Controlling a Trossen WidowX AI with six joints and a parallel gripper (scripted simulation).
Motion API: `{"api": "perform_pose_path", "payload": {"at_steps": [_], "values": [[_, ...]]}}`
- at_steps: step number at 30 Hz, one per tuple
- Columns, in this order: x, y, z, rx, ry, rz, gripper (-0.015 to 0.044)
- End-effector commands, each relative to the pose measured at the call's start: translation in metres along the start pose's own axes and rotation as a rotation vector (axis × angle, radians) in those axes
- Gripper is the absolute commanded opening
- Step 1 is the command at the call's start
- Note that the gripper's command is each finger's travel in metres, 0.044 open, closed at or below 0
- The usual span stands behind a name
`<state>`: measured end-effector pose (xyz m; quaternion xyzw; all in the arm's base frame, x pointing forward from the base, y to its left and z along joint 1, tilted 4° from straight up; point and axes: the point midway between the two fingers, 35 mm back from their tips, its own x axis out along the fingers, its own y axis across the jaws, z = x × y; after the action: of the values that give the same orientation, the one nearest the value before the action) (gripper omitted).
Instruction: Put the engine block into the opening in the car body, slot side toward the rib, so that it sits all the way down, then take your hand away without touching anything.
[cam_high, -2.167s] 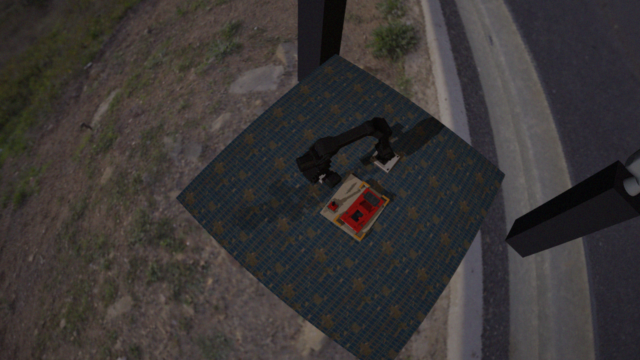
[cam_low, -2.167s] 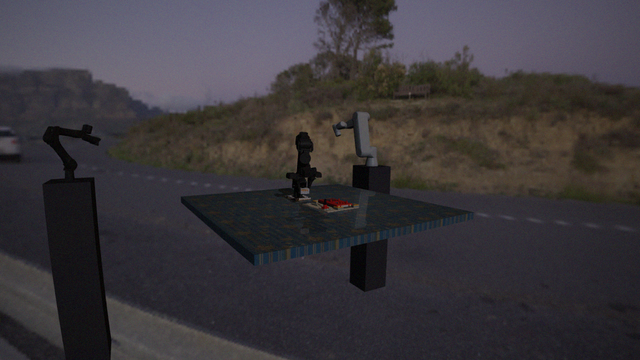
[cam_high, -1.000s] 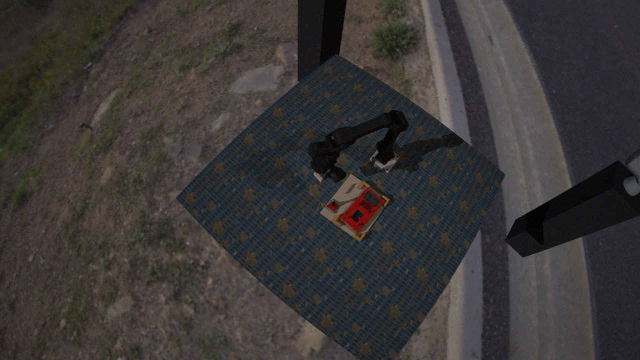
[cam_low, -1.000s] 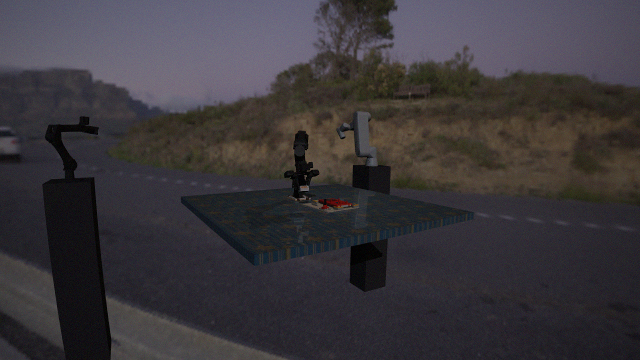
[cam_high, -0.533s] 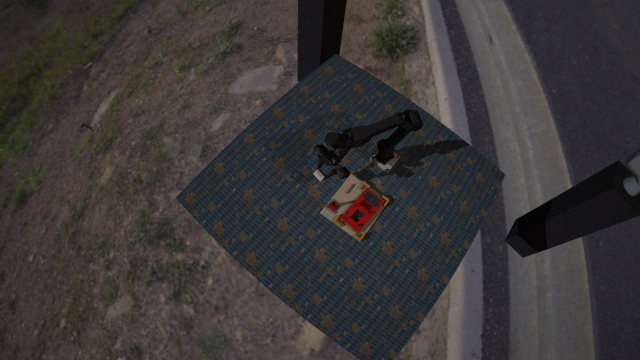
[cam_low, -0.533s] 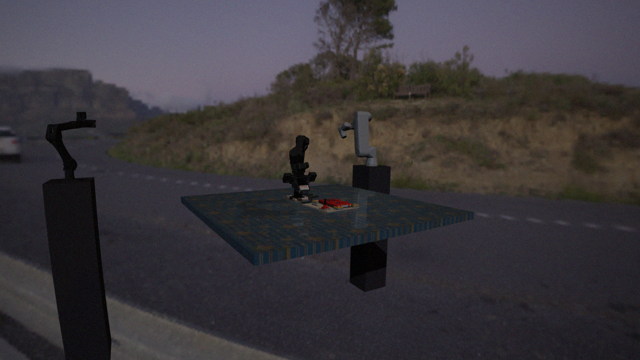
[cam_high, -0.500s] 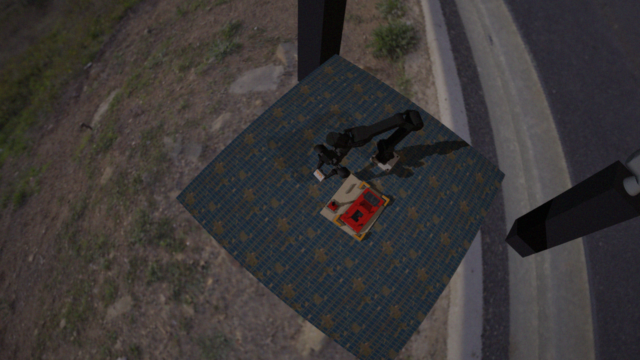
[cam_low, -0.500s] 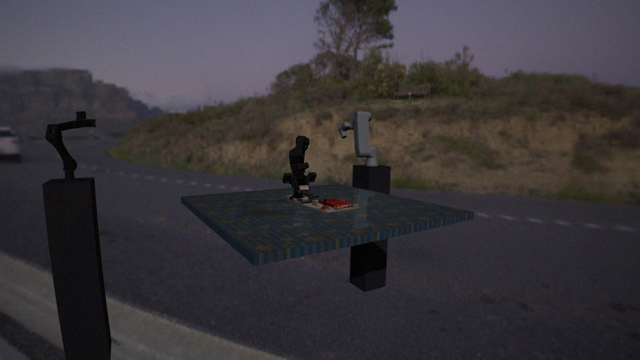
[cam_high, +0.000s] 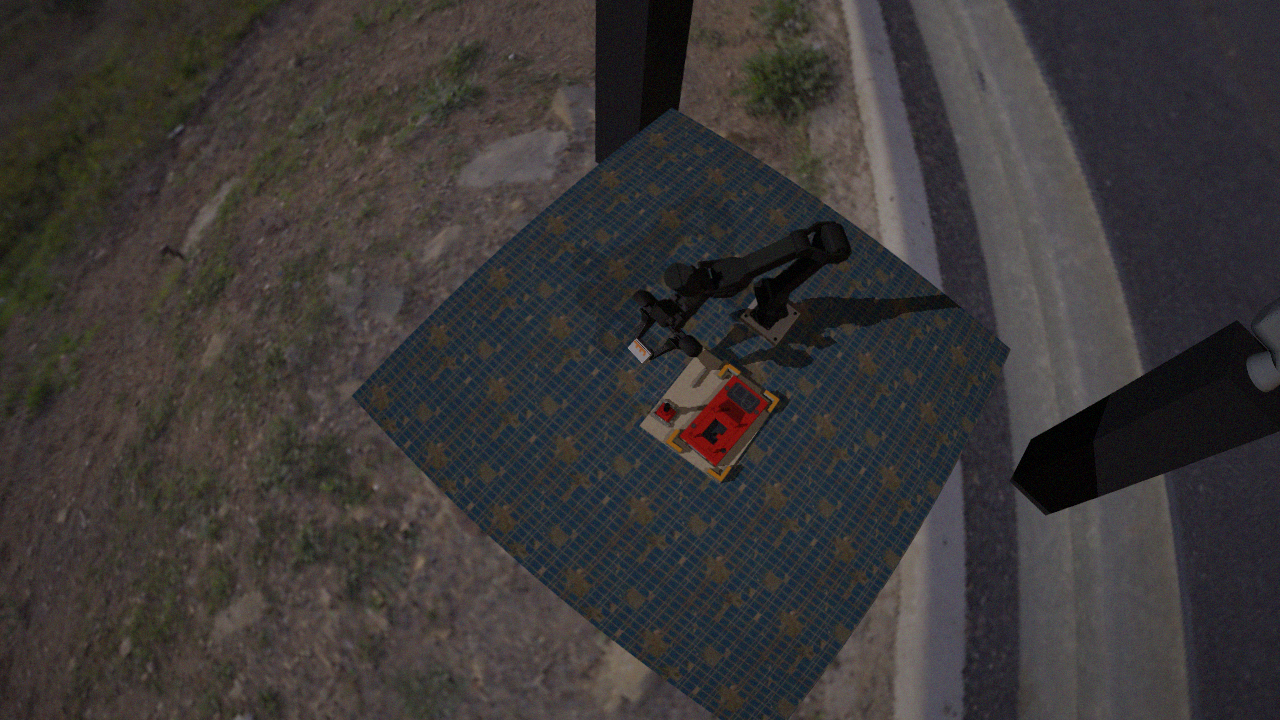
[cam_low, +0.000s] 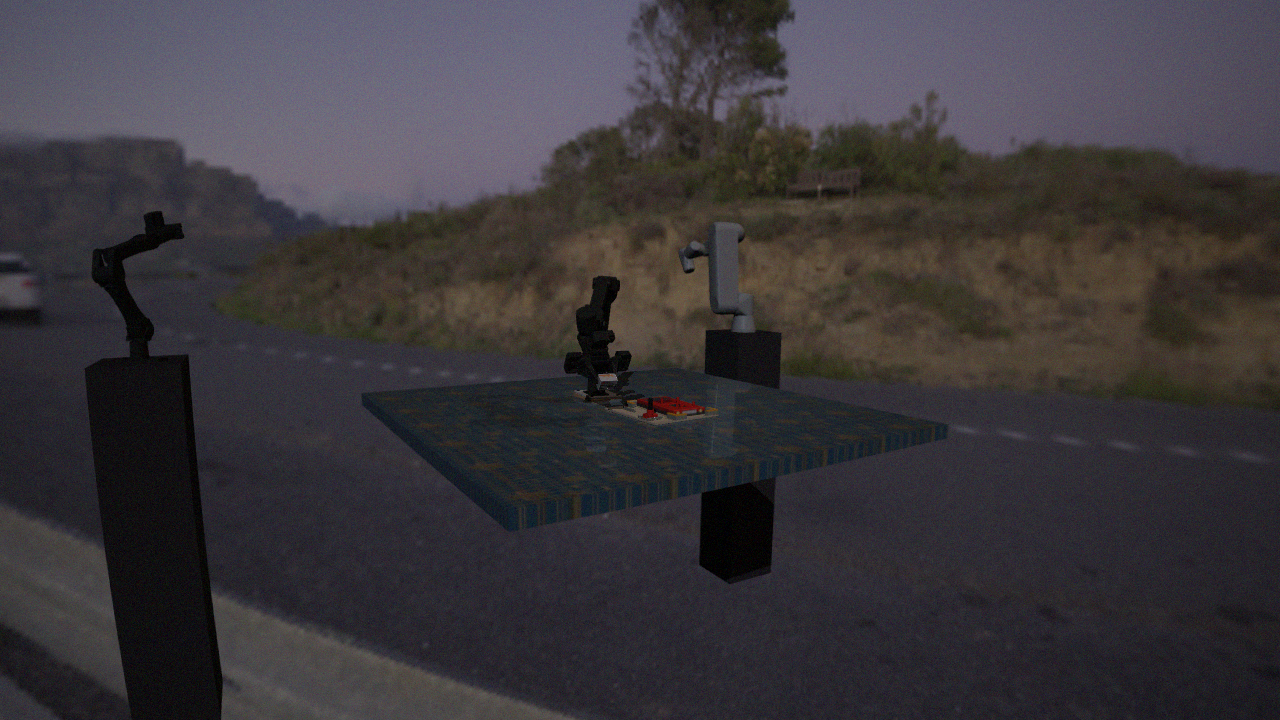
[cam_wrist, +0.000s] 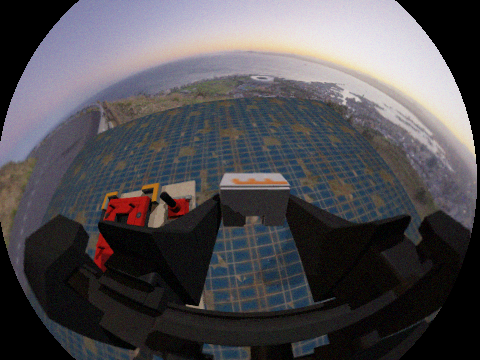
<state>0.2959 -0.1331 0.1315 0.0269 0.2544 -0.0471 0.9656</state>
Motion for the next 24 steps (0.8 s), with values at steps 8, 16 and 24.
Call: {"api": "perform_pose_path", "payload": {"at_steps": [8, 16, 24], "values": [[0.01, 0.001, -0.017, 0.006, -0.02, 0.007, 0.0], [0.016, 0.001, -0.025, 0.006, -0.02, 0.007, 0.0], [0.021, 0.001, -0.034, 0.006, -0.02, 0.007, 0.0]]}}
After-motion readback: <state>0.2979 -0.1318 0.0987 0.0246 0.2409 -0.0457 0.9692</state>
